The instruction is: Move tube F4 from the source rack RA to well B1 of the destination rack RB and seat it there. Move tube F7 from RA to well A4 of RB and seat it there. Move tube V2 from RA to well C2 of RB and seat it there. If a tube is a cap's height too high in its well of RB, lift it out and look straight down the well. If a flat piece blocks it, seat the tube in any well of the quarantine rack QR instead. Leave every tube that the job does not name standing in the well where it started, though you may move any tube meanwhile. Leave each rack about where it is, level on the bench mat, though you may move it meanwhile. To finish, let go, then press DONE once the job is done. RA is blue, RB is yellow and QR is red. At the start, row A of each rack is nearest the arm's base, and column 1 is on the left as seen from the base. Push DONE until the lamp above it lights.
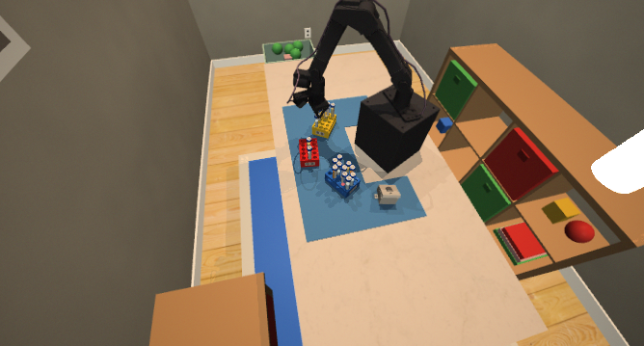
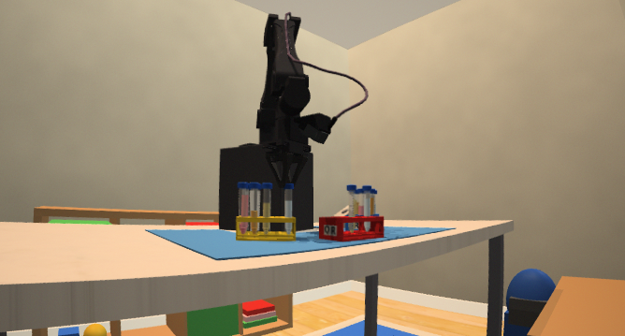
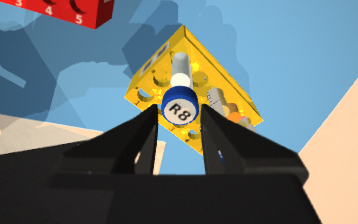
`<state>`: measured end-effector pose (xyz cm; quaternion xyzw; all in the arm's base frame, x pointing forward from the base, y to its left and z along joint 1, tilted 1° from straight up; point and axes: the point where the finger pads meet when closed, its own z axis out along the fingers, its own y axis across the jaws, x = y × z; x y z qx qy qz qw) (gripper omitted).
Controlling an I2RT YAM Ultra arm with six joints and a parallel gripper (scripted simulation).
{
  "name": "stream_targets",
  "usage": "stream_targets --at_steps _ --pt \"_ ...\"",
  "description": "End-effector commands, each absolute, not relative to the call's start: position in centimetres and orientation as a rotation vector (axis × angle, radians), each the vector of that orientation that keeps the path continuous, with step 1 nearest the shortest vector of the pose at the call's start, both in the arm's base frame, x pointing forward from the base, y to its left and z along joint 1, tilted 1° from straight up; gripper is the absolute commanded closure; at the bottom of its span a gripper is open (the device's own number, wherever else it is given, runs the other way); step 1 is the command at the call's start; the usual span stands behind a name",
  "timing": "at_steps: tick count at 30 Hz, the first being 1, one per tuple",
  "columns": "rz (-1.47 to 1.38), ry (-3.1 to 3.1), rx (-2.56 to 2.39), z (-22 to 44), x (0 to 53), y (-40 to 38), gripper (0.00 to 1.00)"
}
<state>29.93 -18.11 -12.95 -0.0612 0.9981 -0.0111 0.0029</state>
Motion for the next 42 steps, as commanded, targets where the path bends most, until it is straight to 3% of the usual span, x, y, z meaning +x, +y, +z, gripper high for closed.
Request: stream_targets --at_steps 1,5,6,42 --pt "-0.020 3.132 -0.183 -13.6 29.5 -18.2 0.70" --pt "-0.016 3.136 -0.184 -13.6 29.3 -18.1 0.70" --pt "-0.015 3.136 -0.183 -13.6 29.3 -18.1 1.00" --pt "-0.024 3.128 -0.181 -11.7 29.4 -18.2 1.00"
